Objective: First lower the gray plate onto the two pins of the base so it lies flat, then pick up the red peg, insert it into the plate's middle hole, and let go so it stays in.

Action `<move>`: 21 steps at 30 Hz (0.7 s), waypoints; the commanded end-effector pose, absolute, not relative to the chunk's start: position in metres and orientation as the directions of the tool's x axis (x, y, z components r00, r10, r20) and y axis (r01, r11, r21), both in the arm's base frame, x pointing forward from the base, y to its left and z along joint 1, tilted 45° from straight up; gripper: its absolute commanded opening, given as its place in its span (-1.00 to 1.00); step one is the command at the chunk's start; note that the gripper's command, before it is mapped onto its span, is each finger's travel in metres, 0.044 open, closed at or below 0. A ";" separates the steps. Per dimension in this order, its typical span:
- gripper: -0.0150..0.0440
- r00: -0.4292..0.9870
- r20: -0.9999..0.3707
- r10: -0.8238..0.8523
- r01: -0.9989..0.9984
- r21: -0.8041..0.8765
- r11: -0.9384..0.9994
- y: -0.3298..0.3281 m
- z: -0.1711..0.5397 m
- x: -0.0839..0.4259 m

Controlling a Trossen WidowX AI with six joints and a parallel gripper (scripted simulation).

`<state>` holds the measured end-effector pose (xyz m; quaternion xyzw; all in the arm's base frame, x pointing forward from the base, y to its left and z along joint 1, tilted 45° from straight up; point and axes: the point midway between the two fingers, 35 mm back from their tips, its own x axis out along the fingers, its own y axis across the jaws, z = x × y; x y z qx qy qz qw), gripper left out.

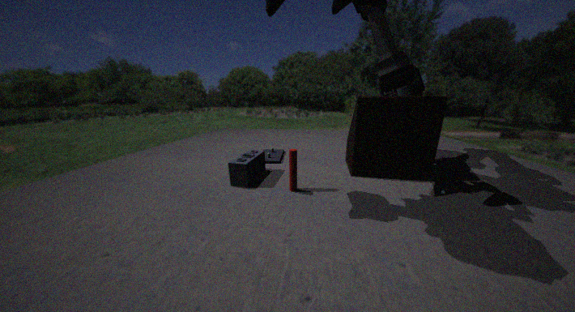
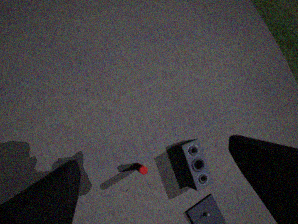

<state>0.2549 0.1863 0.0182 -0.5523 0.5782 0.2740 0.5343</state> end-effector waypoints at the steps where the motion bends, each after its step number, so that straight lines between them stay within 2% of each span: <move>1: 1.00 0.089 -0.858 -0.506 -0.949 -0.227 0.217 0.137 0.002 0.303; 9: 1.00 -0.123 -0.724 -0.679 -0.973 -0.046 0.225 0.037 -0.032 0.357; 17: 1.00 -0.130 -0.719 -0.682 -0.973 -0.038 0.226 0.029 -0.032 0.357; 21: 1.00 -0.130 -0.718 -0.683 -0.973 -0.039 0.226 -0.008 -0.068 0.351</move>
